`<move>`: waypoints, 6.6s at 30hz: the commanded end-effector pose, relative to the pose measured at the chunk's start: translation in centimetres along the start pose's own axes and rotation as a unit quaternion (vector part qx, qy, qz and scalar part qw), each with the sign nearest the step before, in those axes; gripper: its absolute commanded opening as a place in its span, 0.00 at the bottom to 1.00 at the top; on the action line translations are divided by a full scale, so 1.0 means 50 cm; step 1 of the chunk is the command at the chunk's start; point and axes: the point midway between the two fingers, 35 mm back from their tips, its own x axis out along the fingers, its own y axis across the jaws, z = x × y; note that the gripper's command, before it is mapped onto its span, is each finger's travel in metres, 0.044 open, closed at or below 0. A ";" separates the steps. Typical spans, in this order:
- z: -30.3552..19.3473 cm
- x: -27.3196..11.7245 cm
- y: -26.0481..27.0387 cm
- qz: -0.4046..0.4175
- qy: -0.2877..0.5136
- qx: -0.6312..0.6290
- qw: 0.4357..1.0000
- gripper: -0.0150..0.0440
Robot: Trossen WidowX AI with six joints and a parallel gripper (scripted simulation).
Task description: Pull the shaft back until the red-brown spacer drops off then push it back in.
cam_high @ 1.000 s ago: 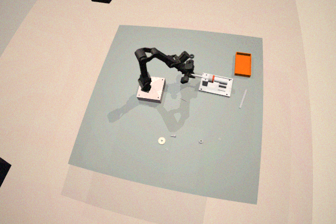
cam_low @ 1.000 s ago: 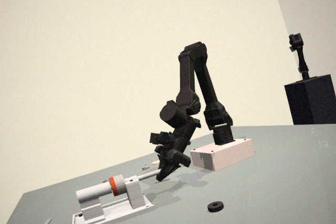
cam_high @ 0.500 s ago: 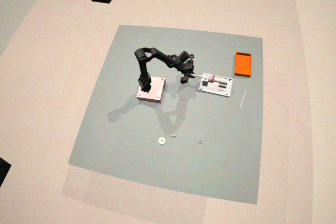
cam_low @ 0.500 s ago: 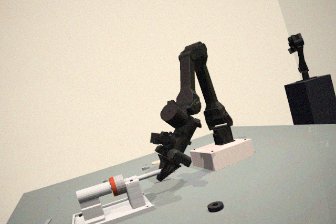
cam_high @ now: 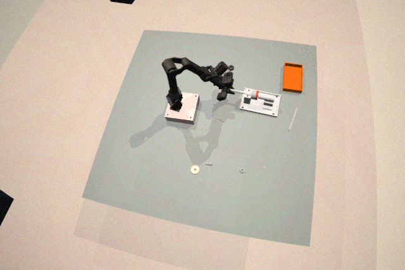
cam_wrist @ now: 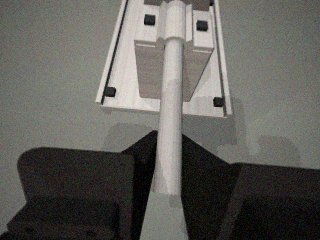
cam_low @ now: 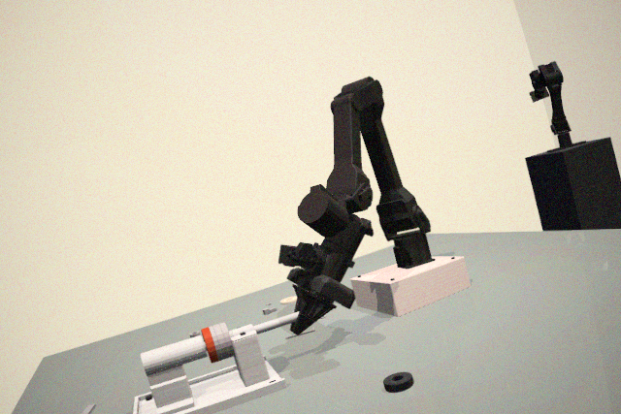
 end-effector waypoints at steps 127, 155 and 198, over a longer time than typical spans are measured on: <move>-0.022 -0.021 0.000 0.000 0.000 0.001 1.000 0.25; -0.026 -0.025 0.000 0.000 0.001 0.001 1.000 0.25; -0.033 -0.032 0.000 0.000 0.001 0.001 1.000 0.25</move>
